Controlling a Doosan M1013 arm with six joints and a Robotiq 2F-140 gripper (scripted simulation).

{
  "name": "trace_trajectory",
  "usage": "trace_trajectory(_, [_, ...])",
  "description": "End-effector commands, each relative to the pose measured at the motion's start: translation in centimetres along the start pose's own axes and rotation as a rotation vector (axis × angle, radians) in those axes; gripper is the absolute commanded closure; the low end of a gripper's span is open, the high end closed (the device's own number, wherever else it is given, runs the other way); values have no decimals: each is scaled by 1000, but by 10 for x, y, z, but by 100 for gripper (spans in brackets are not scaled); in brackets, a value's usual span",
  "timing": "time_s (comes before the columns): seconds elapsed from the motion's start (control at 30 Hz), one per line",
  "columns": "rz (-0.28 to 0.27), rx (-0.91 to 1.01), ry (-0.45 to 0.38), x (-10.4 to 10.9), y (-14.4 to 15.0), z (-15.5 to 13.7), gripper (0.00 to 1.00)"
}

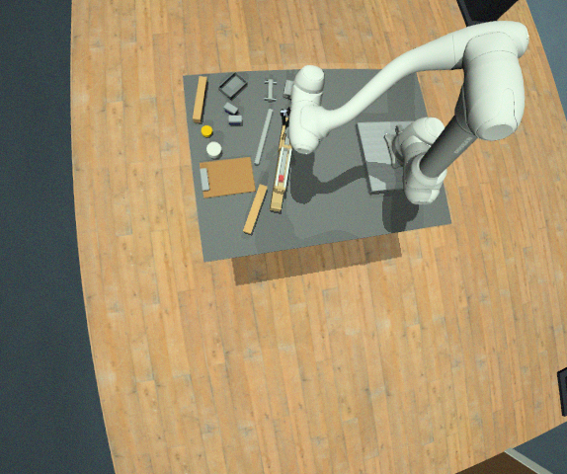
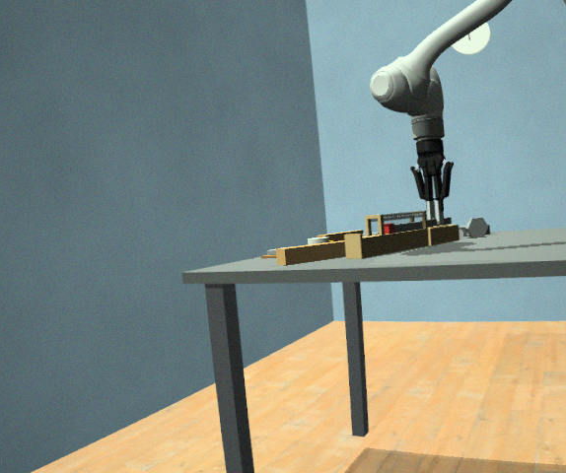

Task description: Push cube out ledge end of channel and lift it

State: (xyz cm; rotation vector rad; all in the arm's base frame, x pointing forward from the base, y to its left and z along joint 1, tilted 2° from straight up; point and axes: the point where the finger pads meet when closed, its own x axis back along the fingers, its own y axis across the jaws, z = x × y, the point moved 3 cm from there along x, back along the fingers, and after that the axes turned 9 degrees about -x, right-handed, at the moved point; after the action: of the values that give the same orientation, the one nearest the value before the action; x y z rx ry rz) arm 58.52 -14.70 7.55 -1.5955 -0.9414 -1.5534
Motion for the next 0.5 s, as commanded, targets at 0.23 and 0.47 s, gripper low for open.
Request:
trace_trajectory(0.23, [0,0,0,0,-4,27,100])
trace_trajectory(0.47, [0,0,0,0,-7,45,100])
